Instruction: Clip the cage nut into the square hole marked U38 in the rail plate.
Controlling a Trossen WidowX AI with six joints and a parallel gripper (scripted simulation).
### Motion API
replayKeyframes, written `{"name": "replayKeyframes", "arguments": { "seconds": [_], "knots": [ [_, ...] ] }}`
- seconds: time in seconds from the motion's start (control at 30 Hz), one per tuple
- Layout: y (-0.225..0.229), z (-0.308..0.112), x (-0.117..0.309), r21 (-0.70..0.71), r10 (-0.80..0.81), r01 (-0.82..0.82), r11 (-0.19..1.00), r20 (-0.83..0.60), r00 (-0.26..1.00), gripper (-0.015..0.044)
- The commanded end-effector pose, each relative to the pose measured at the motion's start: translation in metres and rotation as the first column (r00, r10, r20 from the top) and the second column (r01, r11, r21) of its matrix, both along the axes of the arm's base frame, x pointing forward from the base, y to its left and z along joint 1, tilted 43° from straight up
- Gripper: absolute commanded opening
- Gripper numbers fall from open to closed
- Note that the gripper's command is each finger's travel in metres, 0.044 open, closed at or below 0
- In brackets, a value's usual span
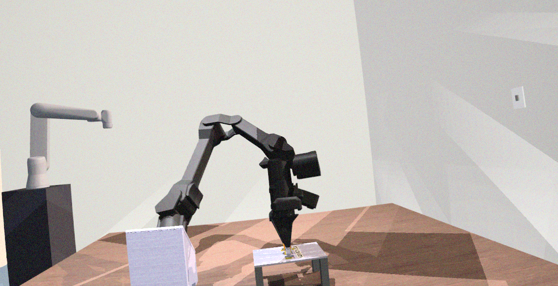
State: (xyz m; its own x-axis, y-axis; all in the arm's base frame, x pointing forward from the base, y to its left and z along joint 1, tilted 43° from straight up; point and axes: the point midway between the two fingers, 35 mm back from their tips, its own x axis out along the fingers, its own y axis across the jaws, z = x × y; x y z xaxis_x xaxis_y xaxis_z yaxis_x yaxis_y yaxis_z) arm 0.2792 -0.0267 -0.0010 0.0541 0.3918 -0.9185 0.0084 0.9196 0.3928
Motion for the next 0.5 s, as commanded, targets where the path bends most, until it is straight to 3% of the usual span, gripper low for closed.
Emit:
{"name": "replayKeyframes", "arguments": {
  "seconds": [0.0, 0.47],
  "knots": [
    [-0.0001, 0.0001, -0.0001, -0.013, -0.004, 0.004, 1.000, 0.000, 1.000, 0.0032],
    [0.0012, 0.0003, 0.0000, -0.037, -0.006, 0.006, 0.999, -0.001, 1.000, 0.0032]
  ]
}}
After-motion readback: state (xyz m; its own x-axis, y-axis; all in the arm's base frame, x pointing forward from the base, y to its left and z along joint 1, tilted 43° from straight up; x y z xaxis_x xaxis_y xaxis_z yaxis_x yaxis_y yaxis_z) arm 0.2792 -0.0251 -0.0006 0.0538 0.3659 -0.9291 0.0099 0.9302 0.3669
